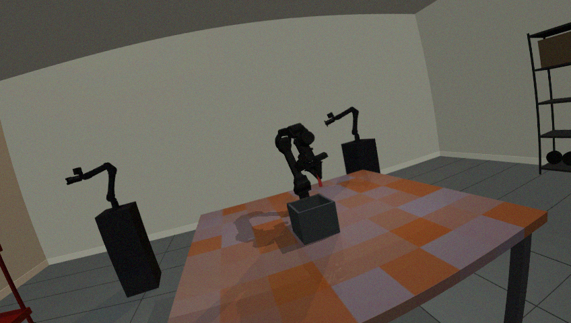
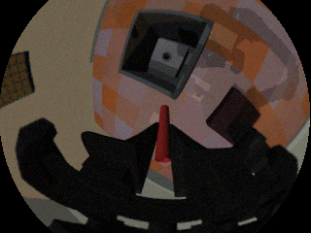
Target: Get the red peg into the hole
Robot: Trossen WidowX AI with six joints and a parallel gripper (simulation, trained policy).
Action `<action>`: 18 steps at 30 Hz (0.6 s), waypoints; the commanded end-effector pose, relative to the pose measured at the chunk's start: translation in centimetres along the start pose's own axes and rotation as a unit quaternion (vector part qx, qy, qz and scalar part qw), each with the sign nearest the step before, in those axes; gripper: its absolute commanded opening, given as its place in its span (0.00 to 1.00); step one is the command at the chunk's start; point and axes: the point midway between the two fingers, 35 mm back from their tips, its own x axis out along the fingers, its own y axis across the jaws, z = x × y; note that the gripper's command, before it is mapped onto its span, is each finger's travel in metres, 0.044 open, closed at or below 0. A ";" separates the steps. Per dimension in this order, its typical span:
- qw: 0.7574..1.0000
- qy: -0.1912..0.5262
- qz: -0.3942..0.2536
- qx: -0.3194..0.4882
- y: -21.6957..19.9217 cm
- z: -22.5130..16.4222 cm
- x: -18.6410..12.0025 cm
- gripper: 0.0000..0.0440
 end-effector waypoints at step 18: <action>0.999 -0.029 -0.031 0.023 0.7 5.7 0.6 0.00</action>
